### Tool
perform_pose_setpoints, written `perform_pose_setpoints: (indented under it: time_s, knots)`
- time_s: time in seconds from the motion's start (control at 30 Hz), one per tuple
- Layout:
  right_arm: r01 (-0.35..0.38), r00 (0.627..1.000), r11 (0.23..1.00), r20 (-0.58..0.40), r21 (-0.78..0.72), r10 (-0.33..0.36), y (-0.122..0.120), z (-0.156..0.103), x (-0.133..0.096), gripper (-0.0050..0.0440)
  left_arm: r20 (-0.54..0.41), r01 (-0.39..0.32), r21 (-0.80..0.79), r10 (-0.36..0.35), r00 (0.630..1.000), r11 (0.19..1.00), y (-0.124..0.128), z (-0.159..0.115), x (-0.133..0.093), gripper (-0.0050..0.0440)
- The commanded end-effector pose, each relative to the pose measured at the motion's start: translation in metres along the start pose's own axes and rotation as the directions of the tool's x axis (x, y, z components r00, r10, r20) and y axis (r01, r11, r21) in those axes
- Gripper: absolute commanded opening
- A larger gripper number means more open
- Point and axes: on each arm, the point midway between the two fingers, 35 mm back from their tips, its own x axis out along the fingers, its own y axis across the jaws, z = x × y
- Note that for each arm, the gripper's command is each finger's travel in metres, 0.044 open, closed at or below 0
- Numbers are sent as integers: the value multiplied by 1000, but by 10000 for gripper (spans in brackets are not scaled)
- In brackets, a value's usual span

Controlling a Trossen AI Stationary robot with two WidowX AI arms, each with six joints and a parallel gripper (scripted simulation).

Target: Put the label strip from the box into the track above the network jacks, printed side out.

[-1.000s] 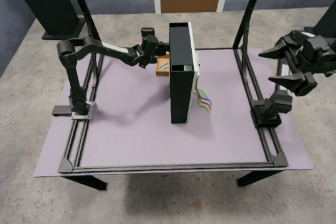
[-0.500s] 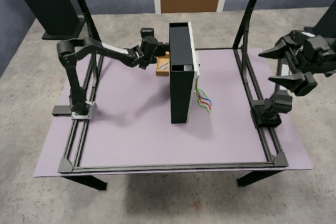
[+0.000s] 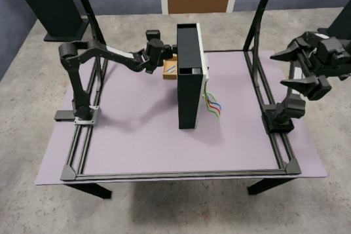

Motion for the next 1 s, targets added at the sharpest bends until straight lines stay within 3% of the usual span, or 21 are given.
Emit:
perform_pose_setpoints:
  time_s: [0.0, 0.97]
  knots:
    - [-24, 1000, 999, -2, -21, 24, 12, -2, -5, -50, 1, 2, 2, -2, 1000, 1000, 0, 2, 0, 440]
    - [-66, 998, 998, -24, -25, 65, 15, -4, -15, -50, 1, 2, 2, -2, 1000, 1000, 0, 2, 0, 440]
